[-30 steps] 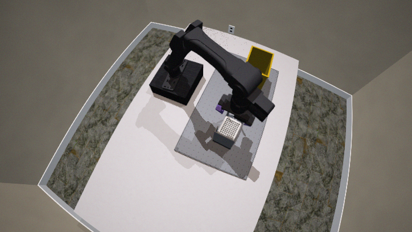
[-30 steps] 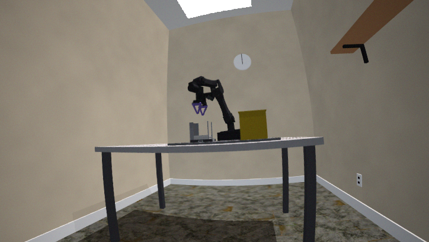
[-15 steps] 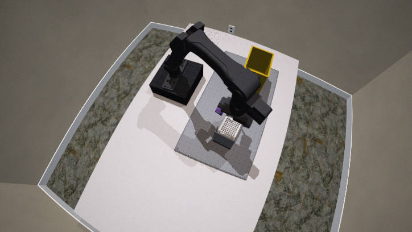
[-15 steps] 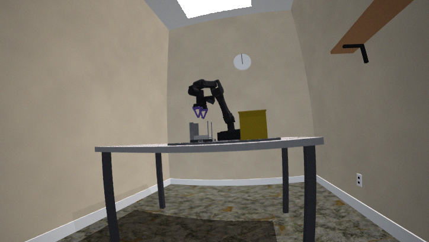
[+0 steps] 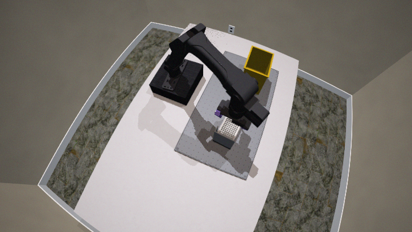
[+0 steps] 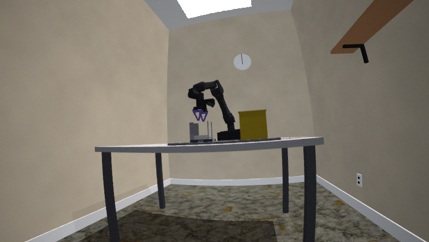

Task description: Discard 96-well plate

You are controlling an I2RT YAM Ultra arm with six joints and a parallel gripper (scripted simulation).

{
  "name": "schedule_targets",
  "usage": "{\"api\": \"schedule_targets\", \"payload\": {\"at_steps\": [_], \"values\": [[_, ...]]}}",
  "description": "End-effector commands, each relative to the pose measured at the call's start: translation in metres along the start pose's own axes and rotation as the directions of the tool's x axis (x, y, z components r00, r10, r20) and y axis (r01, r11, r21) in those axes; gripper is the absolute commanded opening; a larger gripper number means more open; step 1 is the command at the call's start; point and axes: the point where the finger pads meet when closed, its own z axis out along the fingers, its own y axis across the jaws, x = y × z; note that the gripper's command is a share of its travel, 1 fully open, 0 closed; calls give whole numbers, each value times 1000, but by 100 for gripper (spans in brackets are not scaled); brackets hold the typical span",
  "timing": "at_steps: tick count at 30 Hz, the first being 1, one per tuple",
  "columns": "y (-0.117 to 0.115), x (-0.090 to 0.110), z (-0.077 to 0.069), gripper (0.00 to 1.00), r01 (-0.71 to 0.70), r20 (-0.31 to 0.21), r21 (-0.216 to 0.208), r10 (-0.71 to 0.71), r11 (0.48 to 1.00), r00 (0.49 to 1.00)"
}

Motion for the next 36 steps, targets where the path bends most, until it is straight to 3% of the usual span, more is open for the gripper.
{"api": "schedule_targets", "payload": {"at_steps": [1, 9, 17, 23, 25, 26, 29, 36], "values": [[-1, 3, -5, 100, -8, 4, 40, 8, 999, 1000], [-3, 3, 3, 100, -6, 2, 46, 6, 999, 1000], [0, 2, 32, 100, -5, 15, 6, 5, 1000, 1000], [0, 2, 41, 100, -5, 14, 8, 5, 1000, 1000], [0, 2, 41, 100, -5, 14, 8, 5, 1000, 1000], [-3, 4, 32, 100, -9, 5, 36, 9, 999, 1000], [0, 1, 48, 100, -5, 14, 7, 4, 1000, 1000], [0, 2, 56, 100, -6, 12, 16, 6, 1000, 1000]]}}
